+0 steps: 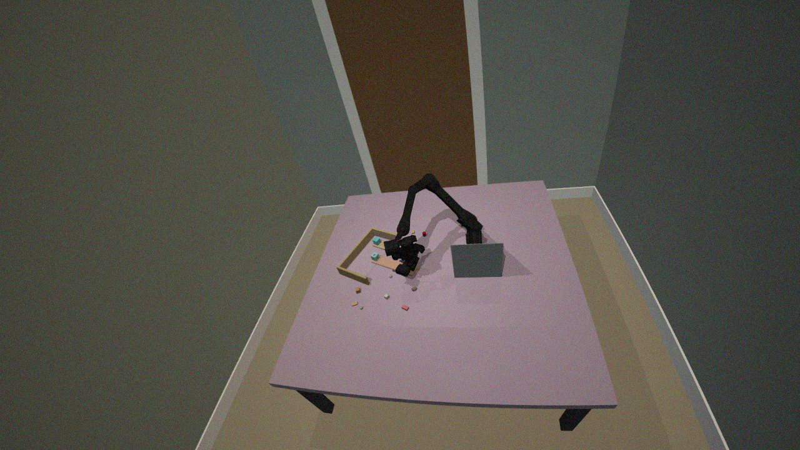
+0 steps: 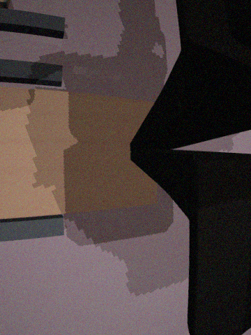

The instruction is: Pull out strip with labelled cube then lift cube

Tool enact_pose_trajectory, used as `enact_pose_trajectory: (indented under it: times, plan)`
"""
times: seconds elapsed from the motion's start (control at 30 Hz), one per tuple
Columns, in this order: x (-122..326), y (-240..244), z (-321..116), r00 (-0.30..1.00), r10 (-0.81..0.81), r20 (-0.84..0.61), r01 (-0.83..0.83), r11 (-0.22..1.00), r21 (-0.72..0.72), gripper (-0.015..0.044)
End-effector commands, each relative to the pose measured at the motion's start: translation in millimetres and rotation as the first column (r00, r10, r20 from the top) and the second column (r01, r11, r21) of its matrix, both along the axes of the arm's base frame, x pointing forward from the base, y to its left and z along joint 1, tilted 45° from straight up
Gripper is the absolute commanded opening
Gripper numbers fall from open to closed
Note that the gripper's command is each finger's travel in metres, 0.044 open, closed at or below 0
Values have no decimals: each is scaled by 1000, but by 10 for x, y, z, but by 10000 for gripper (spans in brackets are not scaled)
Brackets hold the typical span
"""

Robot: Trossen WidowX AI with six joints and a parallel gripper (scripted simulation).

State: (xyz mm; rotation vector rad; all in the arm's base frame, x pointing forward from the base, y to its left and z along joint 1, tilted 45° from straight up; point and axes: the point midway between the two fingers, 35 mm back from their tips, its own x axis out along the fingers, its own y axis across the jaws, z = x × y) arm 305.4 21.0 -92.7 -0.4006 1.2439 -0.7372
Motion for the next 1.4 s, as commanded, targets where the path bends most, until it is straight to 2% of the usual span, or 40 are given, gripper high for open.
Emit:
enact_pose_trajectory:
  times: [0.0,1.37]
  plan:
    - [-124,-29,-59,1000,-14,-21,14,1000,4,0]
    - [-700,47,-243,1000,-14,-24,14,1000,5,0]
